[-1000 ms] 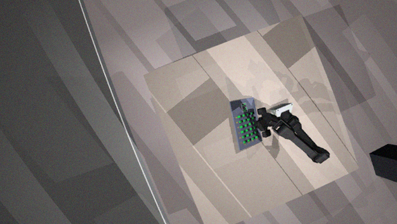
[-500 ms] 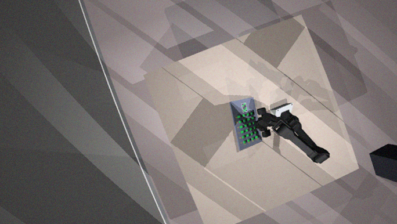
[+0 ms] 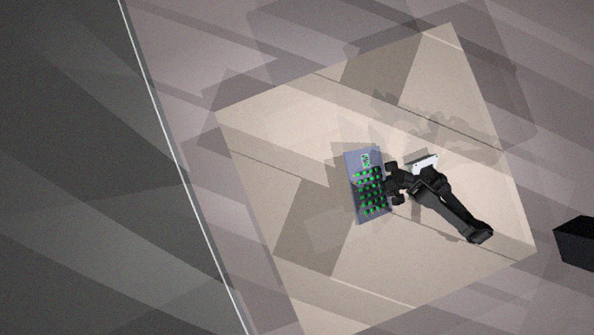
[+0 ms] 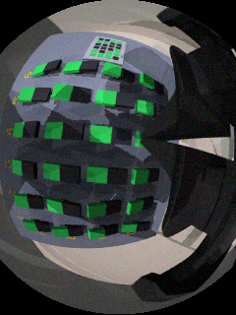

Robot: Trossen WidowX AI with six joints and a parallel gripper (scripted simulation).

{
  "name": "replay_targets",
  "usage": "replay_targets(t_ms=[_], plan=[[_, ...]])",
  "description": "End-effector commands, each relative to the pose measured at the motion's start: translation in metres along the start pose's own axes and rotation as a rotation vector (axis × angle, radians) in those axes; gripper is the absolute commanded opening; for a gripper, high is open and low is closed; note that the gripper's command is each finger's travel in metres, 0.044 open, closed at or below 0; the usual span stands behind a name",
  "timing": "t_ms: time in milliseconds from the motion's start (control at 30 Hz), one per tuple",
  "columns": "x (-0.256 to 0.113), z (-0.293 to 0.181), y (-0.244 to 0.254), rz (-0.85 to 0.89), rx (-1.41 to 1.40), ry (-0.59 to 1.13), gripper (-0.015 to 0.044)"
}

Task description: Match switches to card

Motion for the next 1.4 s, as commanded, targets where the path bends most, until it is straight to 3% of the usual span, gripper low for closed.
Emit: replay_targets(t_ms=[0, 600, 833, 1000, 1167, 1367], plan=[[0.001, 0.000, 0.000, 0.003, 0.002, 0.001, 0.0000], [0.004, 0.000, 0.000, 0.003, 0.002, 0.001, 0.0000], [-0.060, -0.004, -0.001, 0.001, 0.003, -0.022, 0.0000], [-0.063, 0.001, 0.001, 0.002, 0.006, -0.023, 0.0000], [-0.070, 0.043, 0.018, 0.003, 0.003, -0.024, 0.0000], [-0.070, 0.045, 0.019, 0.003, 0.003, -0.024, 0.0000]])
Point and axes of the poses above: the point midway between the two fingers, 35 mm back from their tips, its own x axis out along the fingers, its own y axis across the jaws, z = x × y, the point moved 8 cm from there along -x, back along the fingers, and after that the axes turned 3 degrees about x, right-handed, at the moved point
